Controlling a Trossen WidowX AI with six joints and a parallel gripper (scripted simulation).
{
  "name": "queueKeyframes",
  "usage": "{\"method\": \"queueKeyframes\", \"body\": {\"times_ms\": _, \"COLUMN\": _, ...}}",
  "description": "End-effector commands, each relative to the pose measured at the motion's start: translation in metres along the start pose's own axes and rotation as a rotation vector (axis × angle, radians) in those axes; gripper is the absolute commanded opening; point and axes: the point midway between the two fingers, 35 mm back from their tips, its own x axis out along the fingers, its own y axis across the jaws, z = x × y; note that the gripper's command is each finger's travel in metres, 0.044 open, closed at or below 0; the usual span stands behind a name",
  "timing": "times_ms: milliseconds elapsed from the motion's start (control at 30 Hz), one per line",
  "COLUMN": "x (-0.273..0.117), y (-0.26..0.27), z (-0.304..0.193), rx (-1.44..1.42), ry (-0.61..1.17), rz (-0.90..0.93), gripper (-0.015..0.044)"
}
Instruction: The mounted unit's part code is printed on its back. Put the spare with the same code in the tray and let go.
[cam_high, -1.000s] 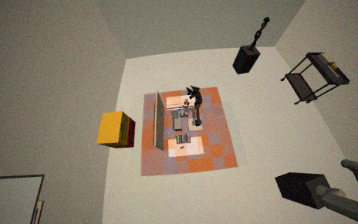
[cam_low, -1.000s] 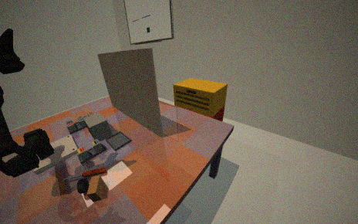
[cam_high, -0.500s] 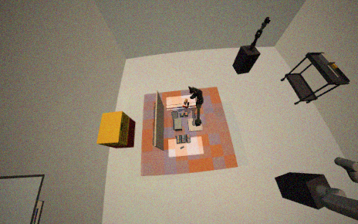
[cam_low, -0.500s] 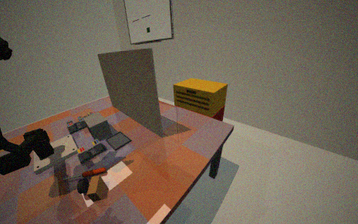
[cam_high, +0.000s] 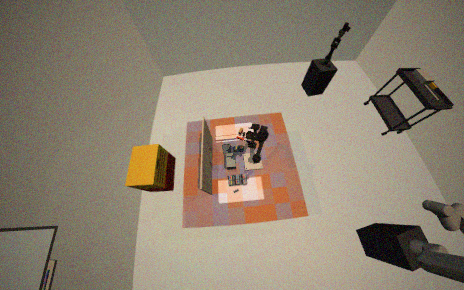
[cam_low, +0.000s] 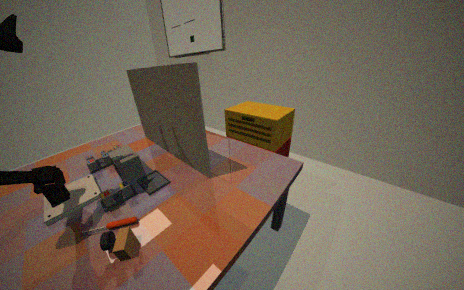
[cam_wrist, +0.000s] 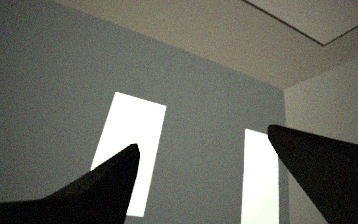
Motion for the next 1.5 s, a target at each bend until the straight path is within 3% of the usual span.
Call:
{"method": "queueKeyframes", "body": {"times_ms": 0, "x": 0.017, "y": -0.056, "z": 0.006, "rx": -0.270, "ry": -0.025, "rz": -0.150, "gripper": 0.0440}}
{"method": "queueKeyframes", "body": {"times_ms": 267, "x": 0.042, "y": -0.140, "z": 0.048, "rx": -0.760, "ry": -0.074, "rz": -0.450, "gripper": 0.0440}}
{"method": "queueKeyframes", "body": {"times_ms": 467, "x": 0.045, "y": -0.206, "z": 0.124, "rx": -1.169, "ry": -0.093, "rz": -0.813, "gripper": 0.0440}}
{"method": "queueKeyframes", "body": {"times_ms": 700, "x": 0.032, "y": -0.239, "z": 0.216, "rx": -1.393, "ry": -0.137, "rz": -1.175, "gripper": 0.0440}}
{"method": "queueKeyframes", "body": {"times_ms": 867, "x": 0.016, "y": -0.248, "z": 0.257, "rx": -1.468, "ry": -0.120, "rz": -1.382, "gripper": 0.0440}}
{"method": "queueKeyframes", "body": {"times_ms": 1100, "x": -0.047, "y": -0.253, "z": 0.345, "rx": -1.491, "ry": 0.042, "rz": -1.952, "gripper": 0.0440}}
{"method": "queueKeyframes", "body": {"times_ms": 1333, "x": -0.127, "y": -0.230, "z": 0.398, "rx": -1.147, "ry": 0.424, "rz": -2.480, "gripper": 0.0440}}
{"method": "queueKeyframes", "body": {"times_ms": 1467, "x": -0.144, "y": -0.223, "z": 0.404, "rx": -1.024, "ry": 0.523, "rz": -2.552, "gripper": 0.0440}}
